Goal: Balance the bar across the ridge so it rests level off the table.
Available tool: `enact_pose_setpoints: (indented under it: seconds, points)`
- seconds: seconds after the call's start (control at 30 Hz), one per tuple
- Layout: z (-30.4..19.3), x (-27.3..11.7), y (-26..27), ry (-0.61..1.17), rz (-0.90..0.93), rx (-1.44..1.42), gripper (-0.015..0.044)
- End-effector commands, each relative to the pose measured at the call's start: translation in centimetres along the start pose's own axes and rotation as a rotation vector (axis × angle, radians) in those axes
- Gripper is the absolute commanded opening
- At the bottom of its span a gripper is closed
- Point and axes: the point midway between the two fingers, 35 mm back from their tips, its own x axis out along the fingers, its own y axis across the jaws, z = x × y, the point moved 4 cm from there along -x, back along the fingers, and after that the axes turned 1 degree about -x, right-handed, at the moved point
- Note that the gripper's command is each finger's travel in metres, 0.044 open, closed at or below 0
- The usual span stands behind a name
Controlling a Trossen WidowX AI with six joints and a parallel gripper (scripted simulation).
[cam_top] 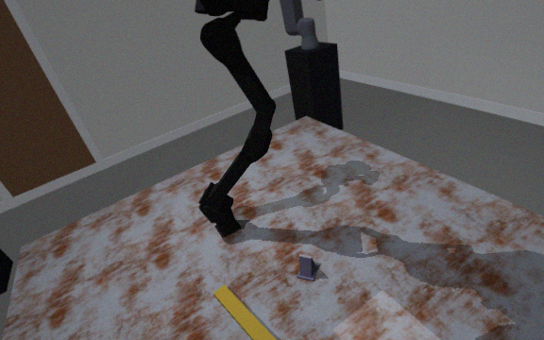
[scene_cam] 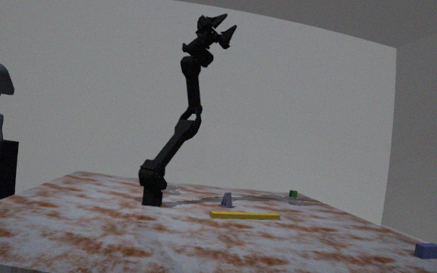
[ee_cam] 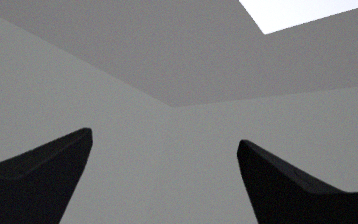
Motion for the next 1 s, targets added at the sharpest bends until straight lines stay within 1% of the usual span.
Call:
enact_pose_setpoints:
  seconds: [0.0,0.07,0.1,0.53,0.97]
  points:
    - [0.0,0.0,0.0,-0.001,0.000,0.001,0.0374]
    - [0.2,-0.1,-0.4,-0.006,-0.003,0.011,0.0321]
    - [0.3,-0.2,-0.8,-0.011,-0.005,0.020,0.0315]
    - [1.4,-1.4,-8.7,-0.081,-0.068,0.194,0.0315]
    - [-0.6,-1.3,-15.8,-0.093,-0.144,0.372,0.0315]
